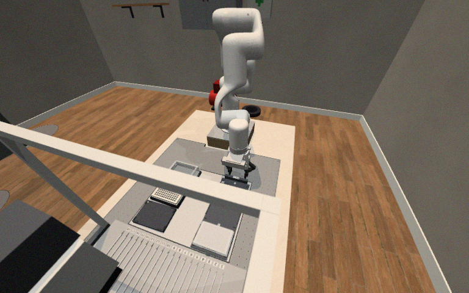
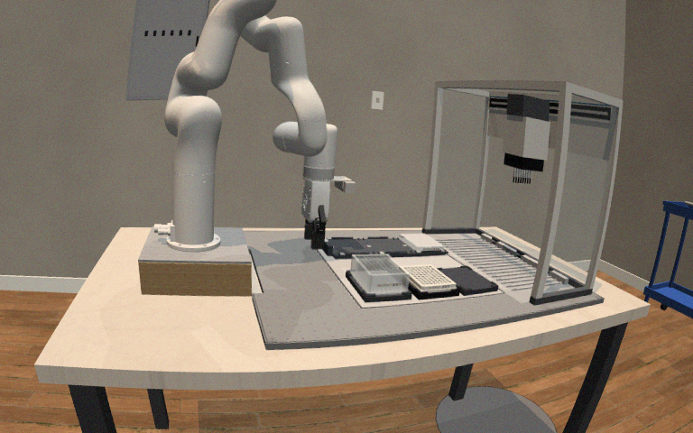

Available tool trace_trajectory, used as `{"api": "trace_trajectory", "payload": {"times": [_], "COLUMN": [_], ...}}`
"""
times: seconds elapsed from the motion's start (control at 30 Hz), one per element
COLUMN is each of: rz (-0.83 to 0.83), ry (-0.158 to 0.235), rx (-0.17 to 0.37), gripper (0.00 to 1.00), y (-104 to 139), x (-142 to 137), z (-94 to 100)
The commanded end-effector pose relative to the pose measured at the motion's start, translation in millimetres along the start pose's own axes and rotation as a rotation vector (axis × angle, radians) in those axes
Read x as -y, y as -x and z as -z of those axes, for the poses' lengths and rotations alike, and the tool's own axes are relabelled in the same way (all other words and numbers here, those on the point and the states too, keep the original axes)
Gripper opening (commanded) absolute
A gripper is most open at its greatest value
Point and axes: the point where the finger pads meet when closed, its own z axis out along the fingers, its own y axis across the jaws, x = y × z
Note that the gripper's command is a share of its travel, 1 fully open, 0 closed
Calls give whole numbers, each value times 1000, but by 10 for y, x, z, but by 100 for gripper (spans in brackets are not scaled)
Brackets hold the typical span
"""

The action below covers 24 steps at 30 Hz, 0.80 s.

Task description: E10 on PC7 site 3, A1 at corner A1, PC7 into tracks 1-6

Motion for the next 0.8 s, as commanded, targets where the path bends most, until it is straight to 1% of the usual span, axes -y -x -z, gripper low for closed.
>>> {"api": "trace_trajectory", "payload": {"times": [0.0,0.43,0.77], "rz": [0,0,0], "ry": [-1,-1,-1], "rx": [-3,-3,-3], "gripper": [81,81,81], "y": [-11,-11,-21], "x": [5,4,4], "z": [-17,-90,-90]}}
